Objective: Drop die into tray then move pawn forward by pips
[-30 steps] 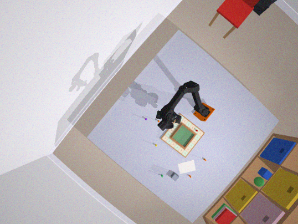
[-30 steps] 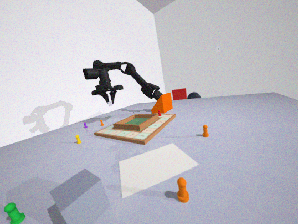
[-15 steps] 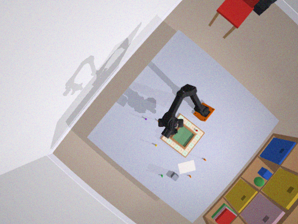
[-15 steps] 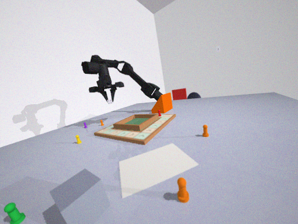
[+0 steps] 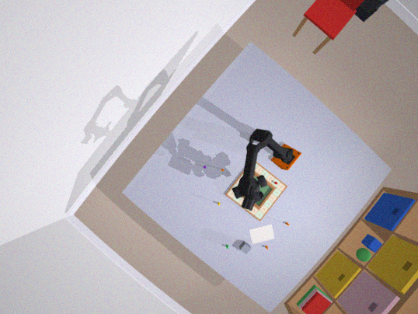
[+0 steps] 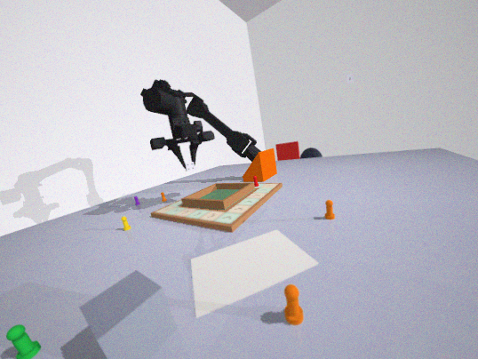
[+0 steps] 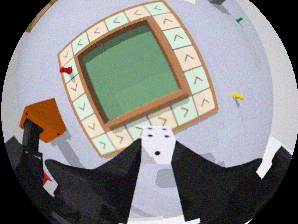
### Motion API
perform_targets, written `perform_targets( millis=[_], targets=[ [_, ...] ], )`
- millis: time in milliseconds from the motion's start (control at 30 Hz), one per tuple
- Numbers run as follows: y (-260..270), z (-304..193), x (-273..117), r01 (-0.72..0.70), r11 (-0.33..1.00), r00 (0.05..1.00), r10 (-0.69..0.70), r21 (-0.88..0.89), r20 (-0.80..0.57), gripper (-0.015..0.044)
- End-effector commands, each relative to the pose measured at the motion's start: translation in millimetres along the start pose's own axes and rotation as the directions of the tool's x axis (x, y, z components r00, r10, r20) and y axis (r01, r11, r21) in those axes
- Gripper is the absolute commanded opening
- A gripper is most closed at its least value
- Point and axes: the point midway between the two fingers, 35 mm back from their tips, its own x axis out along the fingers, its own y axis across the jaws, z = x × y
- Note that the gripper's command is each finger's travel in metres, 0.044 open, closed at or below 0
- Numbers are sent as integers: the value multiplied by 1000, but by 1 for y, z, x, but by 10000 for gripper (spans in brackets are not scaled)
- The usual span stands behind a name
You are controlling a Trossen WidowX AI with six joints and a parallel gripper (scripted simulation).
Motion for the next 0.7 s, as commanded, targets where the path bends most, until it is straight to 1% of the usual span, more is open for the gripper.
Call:
perform_targets(
  millis=[0,300,533,667],
  targets=[
    [15,26,8,-12,990,1000,11,-141,-9,0],
    [49,75,23,-19,913,999,6,-408,-32,0],
    [52,78,25,-22,904,999,10,-426,-31,0],
    [55,77,29,-70,902,995,96,-426,40,0]
  ],
)
